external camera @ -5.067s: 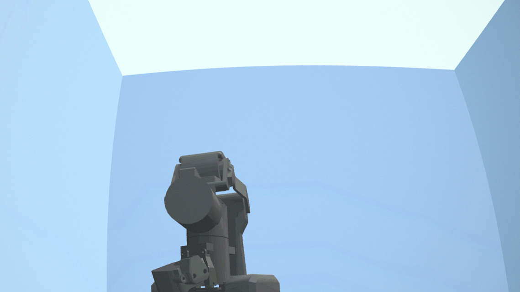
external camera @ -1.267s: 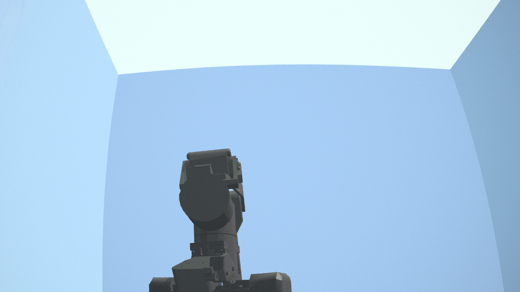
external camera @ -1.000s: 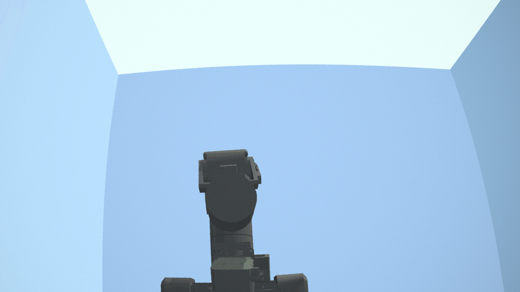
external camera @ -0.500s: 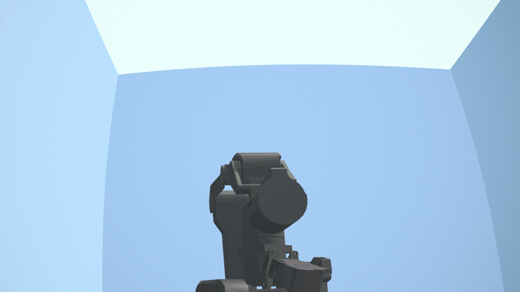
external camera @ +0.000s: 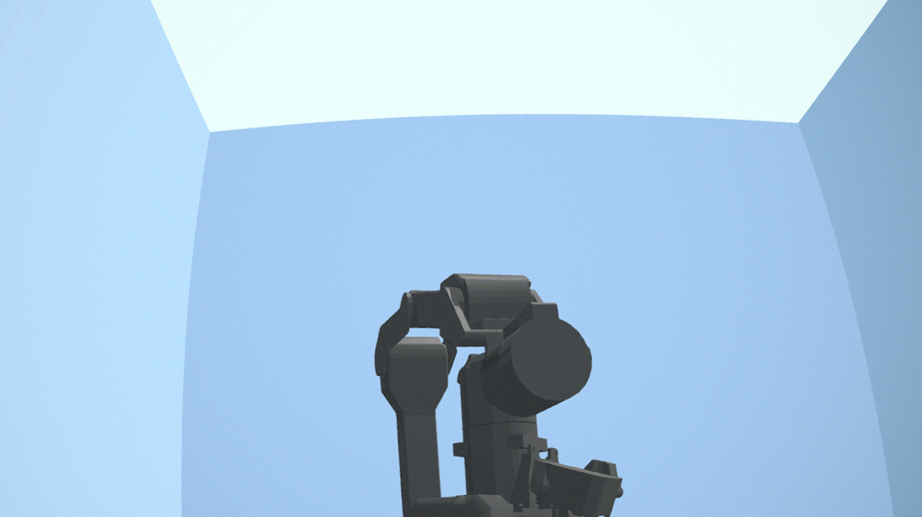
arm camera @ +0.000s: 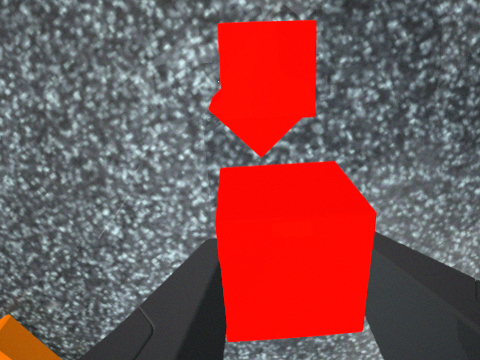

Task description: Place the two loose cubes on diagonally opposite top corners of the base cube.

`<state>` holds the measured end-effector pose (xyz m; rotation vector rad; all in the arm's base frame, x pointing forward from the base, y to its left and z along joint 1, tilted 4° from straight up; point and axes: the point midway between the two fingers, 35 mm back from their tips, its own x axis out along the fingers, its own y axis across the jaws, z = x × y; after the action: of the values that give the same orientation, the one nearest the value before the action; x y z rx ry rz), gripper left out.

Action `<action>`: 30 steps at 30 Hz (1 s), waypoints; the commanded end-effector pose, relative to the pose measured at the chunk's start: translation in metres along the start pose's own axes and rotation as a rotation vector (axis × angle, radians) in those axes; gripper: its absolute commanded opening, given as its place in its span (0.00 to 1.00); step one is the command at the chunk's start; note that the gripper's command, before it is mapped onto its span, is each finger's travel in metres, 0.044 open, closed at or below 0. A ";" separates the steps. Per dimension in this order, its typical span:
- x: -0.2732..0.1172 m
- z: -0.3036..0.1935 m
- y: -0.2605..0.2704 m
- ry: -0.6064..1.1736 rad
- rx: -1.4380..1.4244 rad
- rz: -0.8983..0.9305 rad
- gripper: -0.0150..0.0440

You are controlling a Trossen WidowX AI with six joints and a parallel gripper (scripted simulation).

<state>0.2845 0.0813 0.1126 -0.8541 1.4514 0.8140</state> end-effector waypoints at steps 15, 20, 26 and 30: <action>0.031 -0.001 0.002 -0.003 -0.027 0.002 0.43; 0.031 -0.001 0.002 -0.003 -0.027 0.002 0.43; 0.032 -0.001 0.002 -0.003 -0.027 0.002 0.43; 0.039 0.000 0.001 -0.003 -0.025 0.002 0.43</action>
<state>0.2829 0.0802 0.0798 -0.8713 1.4400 0.8301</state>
